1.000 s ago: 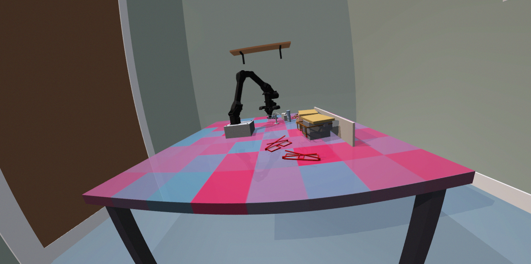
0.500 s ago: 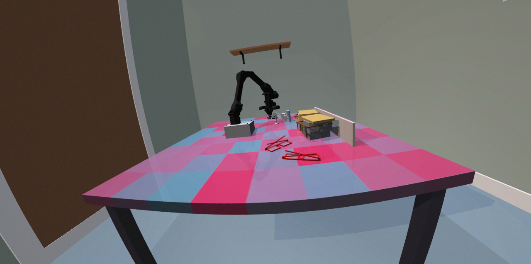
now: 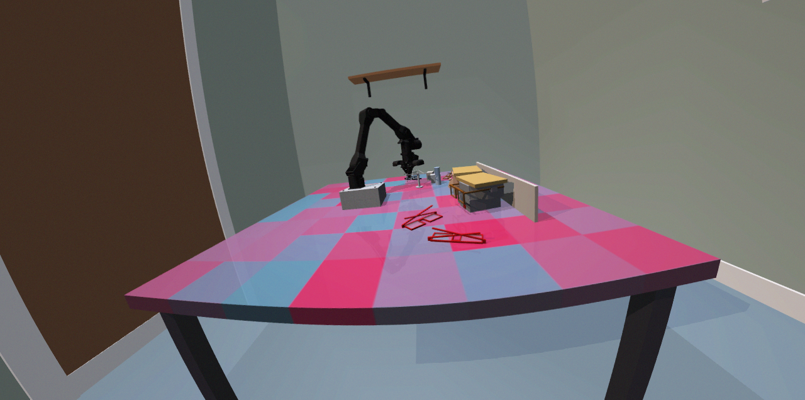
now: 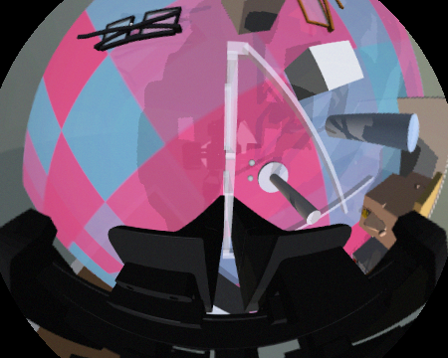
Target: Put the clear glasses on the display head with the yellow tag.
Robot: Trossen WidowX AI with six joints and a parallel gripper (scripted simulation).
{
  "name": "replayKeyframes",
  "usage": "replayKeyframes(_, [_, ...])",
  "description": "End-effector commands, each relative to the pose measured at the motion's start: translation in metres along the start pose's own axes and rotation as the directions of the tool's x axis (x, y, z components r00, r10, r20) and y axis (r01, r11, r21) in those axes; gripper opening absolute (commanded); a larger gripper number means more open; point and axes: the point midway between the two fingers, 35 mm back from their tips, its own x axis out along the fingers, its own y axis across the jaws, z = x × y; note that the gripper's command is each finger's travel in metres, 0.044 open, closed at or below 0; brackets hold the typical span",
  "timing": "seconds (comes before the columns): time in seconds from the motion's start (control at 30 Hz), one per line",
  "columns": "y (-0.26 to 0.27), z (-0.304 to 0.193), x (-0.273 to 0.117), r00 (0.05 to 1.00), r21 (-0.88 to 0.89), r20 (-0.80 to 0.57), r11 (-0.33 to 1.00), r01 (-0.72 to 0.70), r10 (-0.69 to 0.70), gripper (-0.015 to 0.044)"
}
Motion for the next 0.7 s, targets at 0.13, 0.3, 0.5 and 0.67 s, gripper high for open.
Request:
replayKeyframes(0.13, [0.003,0.008,-0.003,1.000,0.001,0.011,1.000,0.005,-0.005,0.0000])
replayKeyframes(0.3, [0.004,0.011,-0.003,1.000,0.001,0.011,1.000,0.005,-0.005,0.0000])
replayKeyframes(0.5, [0.006,0.014,-0.003,1.000,0.001,0.012,1.000,0.005,-0.005,0.0000])
replayKeyframes(0.67, [0.007,0.017,-0.003,1.000,0.001,0.012,1.000,0.005,-0.005,0.0000])
